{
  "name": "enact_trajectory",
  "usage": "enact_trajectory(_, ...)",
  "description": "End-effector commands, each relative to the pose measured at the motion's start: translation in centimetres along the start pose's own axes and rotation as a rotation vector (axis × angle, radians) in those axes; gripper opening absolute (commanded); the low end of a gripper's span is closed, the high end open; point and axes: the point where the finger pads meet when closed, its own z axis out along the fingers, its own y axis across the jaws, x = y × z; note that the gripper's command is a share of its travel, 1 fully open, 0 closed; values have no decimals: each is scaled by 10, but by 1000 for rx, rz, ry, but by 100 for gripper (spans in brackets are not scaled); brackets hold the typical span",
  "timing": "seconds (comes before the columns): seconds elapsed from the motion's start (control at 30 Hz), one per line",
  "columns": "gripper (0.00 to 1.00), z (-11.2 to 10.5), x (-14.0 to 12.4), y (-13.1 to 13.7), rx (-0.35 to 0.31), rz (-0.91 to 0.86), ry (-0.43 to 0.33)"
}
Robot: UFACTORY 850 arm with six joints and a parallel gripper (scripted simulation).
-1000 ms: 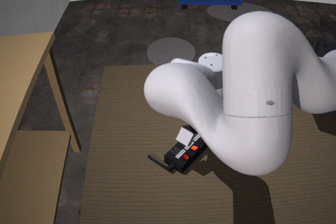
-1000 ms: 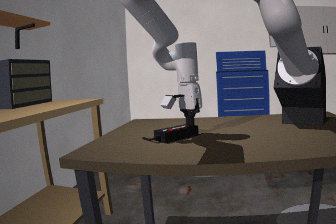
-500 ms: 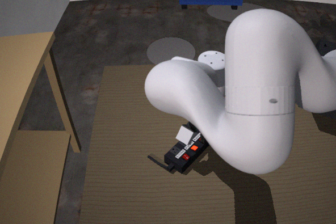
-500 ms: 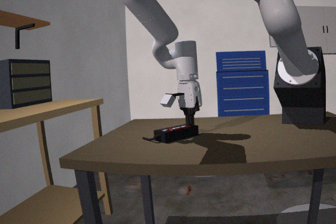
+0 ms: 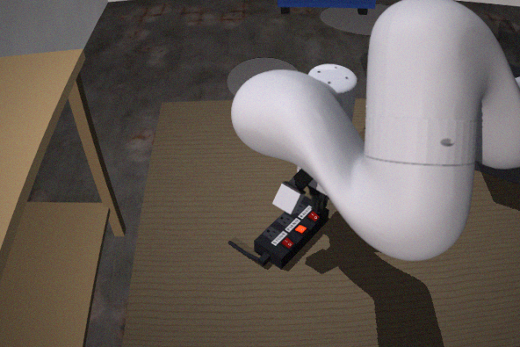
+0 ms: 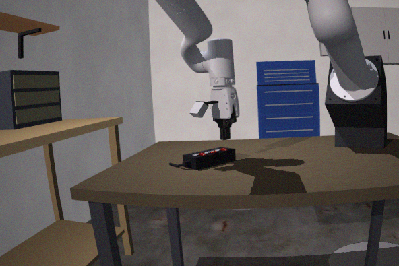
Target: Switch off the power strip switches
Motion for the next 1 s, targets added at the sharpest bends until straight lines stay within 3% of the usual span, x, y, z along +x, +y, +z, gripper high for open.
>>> enact_trajectory(0.0,0,-2,0,0,-1,0,0)
enact_trajectory(0.57,0,-2,0,0,-1,0,0)
enact_trajectory(0.6,100,-2,0,0,-1,0,0)
enact_trajectory(0.8,100,-6,0,0,-1,0,0)
enact_trajectory(0.97,100,-24,0,0,-1,0,0)
